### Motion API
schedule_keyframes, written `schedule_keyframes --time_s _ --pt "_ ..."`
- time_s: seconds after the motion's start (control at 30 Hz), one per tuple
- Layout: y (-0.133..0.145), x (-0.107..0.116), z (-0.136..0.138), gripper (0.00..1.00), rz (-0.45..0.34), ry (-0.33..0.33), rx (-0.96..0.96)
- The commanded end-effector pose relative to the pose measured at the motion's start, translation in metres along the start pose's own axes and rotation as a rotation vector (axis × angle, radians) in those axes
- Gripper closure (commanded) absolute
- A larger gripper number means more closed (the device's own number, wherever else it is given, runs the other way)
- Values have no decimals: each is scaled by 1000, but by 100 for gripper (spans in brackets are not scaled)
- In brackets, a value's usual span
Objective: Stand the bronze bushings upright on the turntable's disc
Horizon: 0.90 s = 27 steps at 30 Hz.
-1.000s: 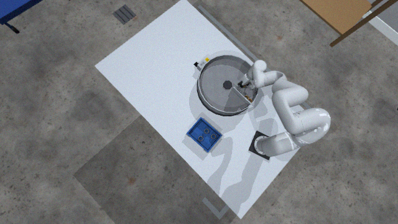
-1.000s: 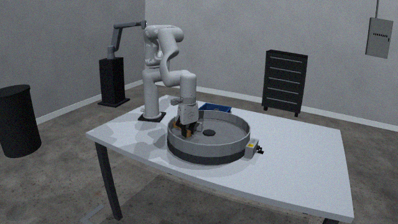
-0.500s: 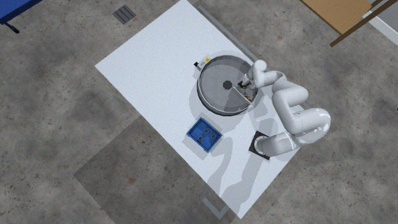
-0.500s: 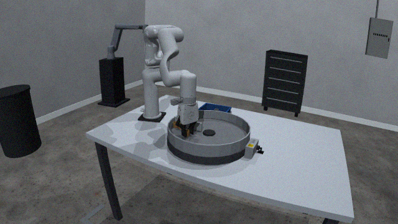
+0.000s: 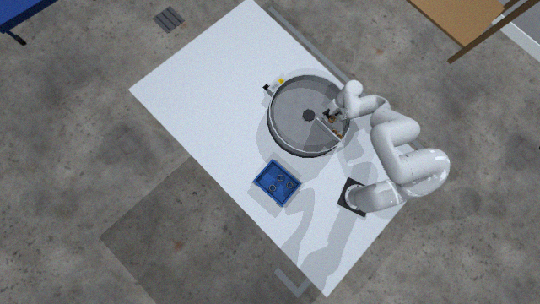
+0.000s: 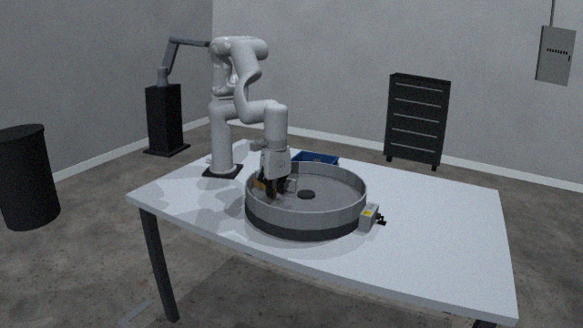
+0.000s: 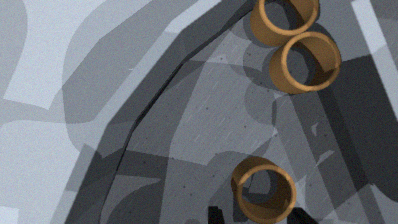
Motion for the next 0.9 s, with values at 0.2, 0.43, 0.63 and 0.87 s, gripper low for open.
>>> schedule_keyframes --time_s 0.2,0.43,0.63,0.87 --pt "1 36 0 58 -3 -1 0" --pt "1 59 0 58 -3 -1 0" --pt "1 61 0 58 -3 -1 0" --pt "1 61 0 58 -3 -1 0"
Point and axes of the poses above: the point where the finger pads meet when closed, its own x axis back along the fingers, its own z axis across the jaws, y = z × x, the point moved 8 cm from there along x, back along the fingers, and after that the axes turned 8 degrees about x, right-handed, at the moved point
